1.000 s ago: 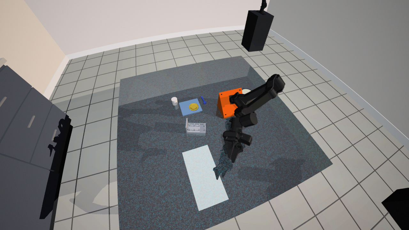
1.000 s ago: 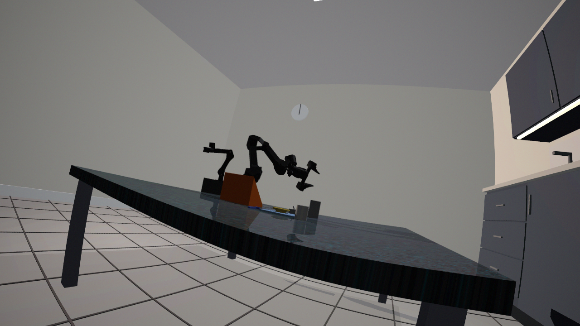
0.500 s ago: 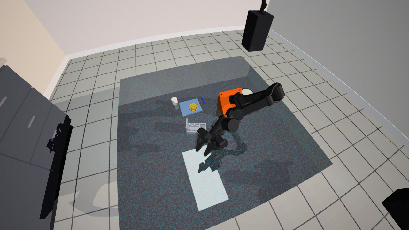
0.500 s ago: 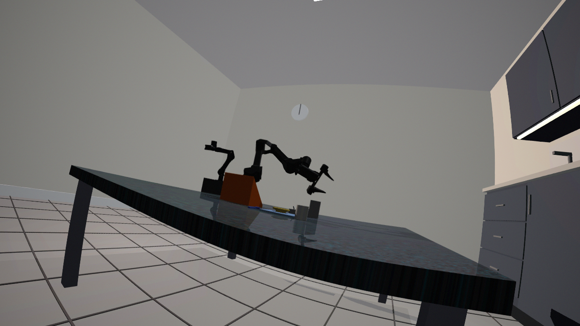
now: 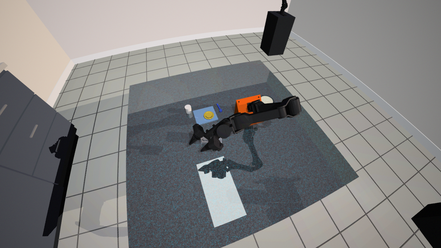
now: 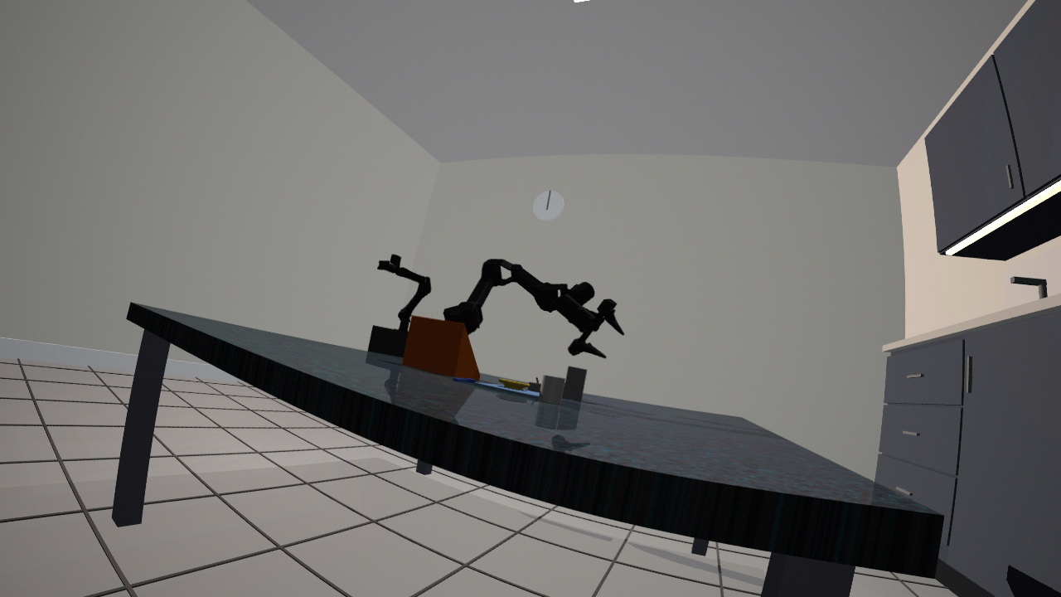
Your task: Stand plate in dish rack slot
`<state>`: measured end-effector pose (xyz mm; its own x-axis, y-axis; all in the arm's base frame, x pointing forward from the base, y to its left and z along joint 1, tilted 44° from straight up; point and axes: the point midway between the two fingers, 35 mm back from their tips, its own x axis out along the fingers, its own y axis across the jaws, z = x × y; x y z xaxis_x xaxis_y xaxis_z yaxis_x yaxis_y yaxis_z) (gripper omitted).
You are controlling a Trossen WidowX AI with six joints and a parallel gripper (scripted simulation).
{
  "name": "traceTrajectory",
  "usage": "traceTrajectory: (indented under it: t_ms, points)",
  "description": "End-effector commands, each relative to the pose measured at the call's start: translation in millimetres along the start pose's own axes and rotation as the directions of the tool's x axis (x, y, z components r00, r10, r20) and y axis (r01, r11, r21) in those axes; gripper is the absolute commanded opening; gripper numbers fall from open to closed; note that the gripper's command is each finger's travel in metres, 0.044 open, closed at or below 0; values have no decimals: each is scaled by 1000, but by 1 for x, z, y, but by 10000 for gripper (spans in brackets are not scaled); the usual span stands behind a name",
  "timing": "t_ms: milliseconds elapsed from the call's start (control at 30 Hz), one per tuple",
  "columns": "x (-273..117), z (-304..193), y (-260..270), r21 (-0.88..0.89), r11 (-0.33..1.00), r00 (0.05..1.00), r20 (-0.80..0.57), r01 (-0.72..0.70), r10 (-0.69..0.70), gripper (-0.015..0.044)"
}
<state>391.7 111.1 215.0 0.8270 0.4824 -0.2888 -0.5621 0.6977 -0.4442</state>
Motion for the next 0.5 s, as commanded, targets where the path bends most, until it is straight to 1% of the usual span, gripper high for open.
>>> traceTrajectory:
  t_ms: [0, 233, 467]
  points:
    - [5, -33, -10, 51, 998, 992, -119, -32, 37, 400]
    - [4, -90, -24, 171, 983, 945, -305, -70, 121, 400]
    - [-9, -142, -32, 319, 944, 866, -445, -87, 230, 400]
